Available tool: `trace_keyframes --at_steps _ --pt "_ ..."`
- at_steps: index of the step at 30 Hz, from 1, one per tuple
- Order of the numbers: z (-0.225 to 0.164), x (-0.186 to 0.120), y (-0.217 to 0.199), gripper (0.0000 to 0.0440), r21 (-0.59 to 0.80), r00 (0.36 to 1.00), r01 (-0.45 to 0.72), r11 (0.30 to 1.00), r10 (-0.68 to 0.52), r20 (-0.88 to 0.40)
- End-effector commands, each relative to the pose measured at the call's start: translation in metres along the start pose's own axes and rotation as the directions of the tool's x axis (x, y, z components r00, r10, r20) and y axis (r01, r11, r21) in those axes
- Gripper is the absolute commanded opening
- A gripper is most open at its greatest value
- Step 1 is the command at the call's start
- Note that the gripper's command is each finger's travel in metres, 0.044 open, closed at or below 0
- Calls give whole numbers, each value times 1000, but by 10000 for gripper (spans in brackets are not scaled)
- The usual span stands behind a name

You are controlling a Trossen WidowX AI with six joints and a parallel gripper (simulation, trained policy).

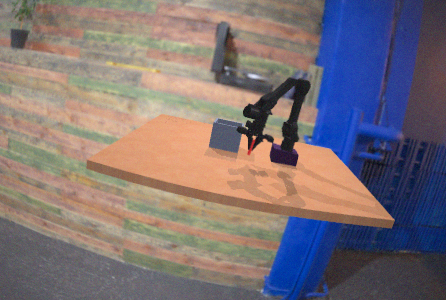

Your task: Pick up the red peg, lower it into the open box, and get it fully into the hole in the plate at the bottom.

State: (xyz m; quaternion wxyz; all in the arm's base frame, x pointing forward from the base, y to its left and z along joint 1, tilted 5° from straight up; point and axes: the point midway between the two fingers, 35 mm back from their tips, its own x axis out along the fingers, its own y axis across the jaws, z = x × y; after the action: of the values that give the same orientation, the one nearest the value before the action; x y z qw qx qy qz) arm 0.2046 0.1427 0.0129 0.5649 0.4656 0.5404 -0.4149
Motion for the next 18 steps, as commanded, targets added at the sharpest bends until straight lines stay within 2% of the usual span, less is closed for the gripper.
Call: trace_keyframes --at_steps 1,18 --pt "-1 -11 9 0 -2 999 -31 1000 31 -16" --pt "20 -75 55 0 -30 983 -184 982 184 -8"
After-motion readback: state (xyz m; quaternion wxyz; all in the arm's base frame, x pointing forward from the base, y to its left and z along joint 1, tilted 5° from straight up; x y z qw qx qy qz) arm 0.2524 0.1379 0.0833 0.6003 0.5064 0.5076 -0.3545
